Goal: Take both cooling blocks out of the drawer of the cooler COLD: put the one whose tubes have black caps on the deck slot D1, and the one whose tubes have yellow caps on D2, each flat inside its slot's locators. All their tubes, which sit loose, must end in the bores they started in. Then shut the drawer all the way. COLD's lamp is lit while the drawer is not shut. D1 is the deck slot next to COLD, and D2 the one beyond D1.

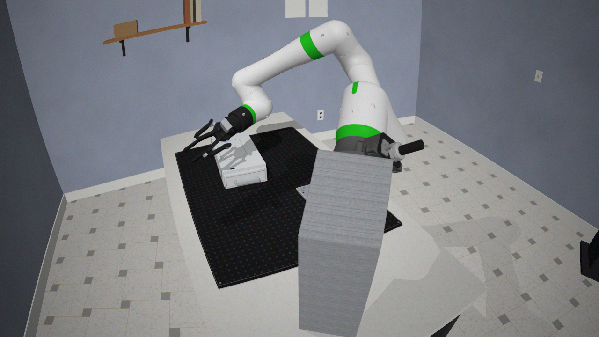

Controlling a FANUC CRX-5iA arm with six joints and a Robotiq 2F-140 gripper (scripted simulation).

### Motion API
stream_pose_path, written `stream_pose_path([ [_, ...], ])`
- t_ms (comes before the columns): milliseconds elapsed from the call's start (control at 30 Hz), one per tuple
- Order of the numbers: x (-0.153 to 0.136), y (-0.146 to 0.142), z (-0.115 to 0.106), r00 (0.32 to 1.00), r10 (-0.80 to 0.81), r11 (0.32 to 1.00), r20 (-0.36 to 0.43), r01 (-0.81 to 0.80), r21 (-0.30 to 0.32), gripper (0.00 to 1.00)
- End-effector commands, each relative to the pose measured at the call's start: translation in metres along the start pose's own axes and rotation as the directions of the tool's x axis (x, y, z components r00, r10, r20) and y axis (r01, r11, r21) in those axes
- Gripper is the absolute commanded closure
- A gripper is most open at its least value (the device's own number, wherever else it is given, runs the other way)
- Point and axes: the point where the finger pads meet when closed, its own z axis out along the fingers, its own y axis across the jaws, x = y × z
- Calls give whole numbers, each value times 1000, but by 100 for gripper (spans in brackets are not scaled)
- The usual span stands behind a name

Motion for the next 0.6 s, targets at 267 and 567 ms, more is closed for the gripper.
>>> stream_pose_path([
  [267,25,-25,-1,985,-168,981,-34,170,95,65],
  [567,48,-52,-5,939,-330,922,-96,342,180,65],
])
